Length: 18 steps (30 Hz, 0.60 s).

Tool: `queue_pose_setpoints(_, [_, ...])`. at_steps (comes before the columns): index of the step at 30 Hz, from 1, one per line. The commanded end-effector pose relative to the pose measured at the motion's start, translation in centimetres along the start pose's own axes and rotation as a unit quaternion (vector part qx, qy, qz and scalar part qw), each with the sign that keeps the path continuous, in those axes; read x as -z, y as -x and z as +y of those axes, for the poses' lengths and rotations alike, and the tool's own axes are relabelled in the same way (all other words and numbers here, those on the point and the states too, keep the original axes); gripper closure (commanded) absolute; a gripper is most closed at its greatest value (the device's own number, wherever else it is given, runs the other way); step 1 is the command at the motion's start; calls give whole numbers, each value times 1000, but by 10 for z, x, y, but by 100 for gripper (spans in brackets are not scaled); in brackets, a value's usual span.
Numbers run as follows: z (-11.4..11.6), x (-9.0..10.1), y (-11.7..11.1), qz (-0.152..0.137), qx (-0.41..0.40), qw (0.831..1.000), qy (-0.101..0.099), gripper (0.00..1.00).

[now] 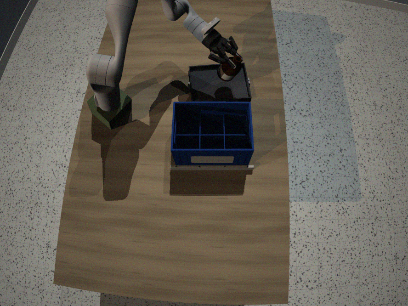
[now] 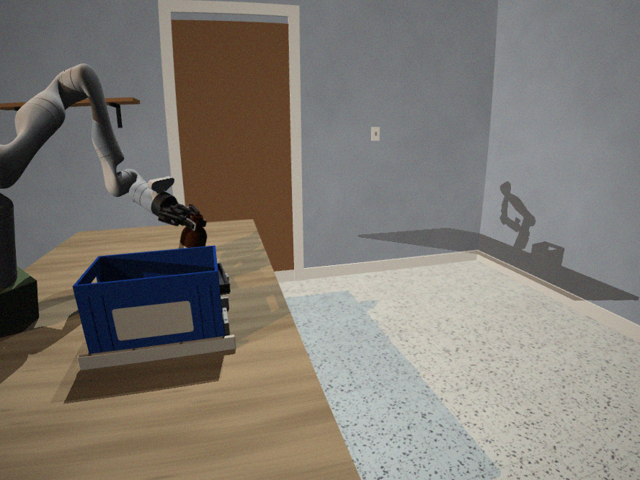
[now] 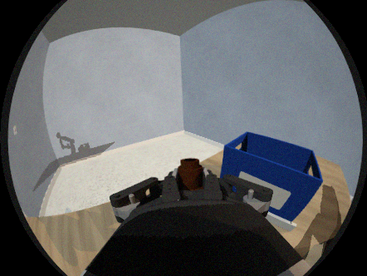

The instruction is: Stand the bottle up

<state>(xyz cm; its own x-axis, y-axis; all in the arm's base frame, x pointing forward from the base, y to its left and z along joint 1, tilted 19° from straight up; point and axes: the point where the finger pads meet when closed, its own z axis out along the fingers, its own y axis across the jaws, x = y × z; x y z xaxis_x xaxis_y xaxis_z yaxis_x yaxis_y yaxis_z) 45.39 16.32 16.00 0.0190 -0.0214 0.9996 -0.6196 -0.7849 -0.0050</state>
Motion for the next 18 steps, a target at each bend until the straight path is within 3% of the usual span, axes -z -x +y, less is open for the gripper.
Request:
queue_pose_setpoints(1, [-1,0,-1,4,-5,1000,1,100])
queue_pose_setpoints(18, [-1,-4,9,4,-5,1000,1,100])
